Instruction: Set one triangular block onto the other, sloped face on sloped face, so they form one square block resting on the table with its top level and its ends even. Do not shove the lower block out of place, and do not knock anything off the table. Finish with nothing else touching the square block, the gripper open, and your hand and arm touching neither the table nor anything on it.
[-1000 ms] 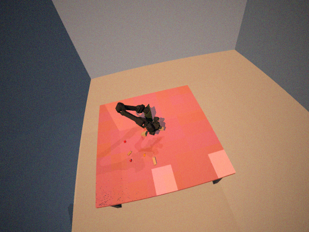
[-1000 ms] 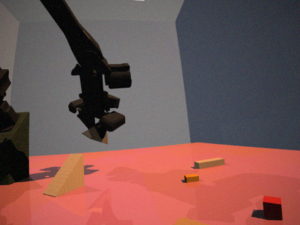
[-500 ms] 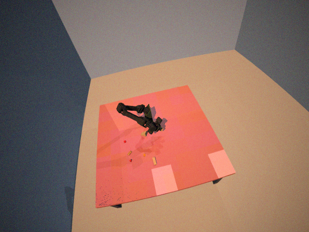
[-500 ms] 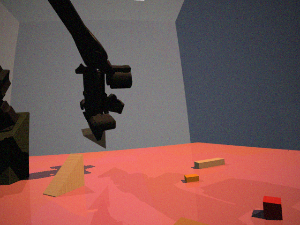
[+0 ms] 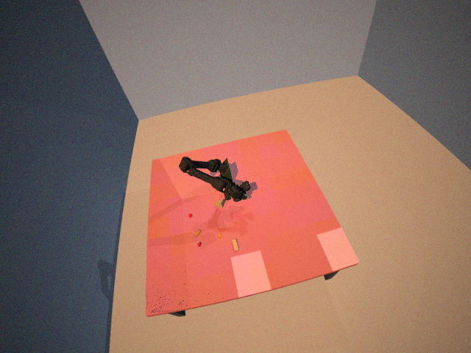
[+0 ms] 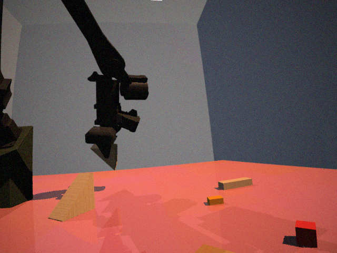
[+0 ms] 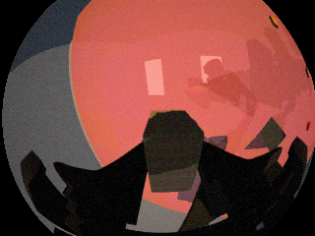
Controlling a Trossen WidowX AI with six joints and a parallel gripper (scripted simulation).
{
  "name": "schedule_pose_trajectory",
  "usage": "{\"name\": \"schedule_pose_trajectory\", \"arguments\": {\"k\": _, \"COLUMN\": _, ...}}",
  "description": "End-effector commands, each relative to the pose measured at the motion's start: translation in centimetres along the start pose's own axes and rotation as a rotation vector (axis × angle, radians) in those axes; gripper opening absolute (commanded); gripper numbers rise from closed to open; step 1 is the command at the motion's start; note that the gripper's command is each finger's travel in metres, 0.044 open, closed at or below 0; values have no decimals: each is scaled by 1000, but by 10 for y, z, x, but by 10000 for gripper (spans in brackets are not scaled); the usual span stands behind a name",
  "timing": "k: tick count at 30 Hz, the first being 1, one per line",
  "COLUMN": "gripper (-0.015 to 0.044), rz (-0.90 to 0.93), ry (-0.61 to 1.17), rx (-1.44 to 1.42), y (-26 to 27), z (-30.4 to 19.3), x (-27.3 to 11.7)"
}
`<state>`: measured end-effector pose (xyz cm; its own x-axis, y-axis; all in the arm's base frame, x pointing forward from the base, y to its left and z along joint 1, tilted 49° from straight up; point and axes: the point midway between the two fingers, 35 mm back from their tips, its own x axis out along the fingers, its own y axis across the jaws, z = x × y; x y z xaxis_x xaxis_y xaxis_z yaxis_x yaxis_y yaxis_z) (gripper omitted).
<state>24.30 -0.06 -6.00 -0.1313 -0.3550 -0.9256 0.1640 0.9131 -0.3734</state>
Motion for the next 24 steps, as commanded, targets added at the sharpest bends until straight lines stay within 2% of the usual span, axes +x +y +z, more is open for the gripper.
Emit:
{"name": "schedule_pose_trajectory", "arguments": {"k": 1, "gripper": 0, "rz": -21, "ry": -5, "rx": 94, "y": 1, "z": 1, "x": -1}}
{"name": "schedule_pose_trajectory", "arguments": {"k": 24, "gripper": 0, "rz": -162, "ry": -78, "rx": 783, "y": 5, "z": 2, "x": -2}}
